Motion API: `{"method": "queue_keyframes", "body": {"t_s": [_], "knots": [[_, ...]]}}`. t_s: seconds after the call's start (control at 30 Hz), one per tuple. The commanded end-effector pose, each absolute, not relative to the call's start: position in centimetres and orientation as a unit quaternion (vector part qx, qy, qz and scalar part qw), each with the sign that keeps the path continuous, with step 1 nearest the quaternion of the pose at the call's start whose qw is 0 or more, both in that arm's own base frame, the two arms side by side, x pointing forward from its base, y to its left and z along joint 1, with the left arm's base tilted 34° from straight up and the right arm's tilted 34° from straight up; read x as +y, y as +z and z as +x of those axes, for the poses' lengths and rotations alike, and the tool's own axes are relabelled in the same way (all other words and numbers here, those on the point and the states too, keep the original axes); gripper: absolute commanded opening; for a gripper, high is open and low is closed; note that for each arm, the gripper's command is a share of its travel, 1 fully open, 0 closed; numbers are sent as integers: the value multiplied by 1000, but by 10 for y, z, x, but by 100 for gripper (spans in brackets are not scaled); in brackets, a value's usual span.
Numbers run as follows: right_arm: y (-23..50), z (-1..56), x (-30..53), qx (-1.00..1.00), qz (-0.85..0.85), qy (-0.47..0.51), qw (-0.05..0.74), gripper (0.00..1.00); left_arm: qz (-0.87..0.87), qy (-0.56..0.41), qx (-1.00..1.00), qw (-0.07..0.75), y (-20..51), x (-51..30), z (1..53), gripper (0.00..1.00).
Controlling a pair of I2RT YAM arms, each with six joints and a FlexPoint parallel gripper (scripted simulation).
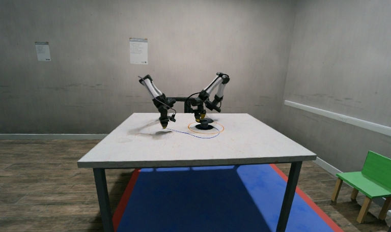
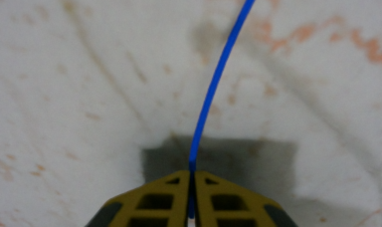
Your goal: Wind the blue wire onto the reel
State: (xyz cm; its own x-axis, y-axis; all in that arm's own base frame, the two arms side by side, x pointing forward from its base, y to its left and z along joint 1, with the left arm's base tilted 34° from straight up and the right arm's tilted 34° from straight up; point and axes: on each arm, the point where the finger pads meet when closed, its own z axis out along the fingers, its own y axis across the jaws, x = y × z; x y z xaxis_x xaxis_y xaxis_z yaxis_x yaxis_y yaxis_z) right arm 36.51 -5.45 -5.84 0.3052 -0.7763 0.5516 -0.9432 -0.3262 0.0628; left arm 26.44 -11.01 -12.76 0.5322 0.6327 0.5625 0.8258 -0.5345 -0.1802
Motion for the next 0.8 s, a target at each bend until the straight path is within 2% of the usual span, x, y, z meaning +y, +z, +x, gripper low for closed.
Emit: {"method": "queue_keyframes", "body": {"t_s": [0.0,0.77], "knots": [[-54,369,-53,-554,780,227,182,0,-913,-160,-285,244,-120,-116,270,85],[-56,369,-51,-554,780,227,182,0,-914,-158,-282,244,-156,-99,271,85]]}}
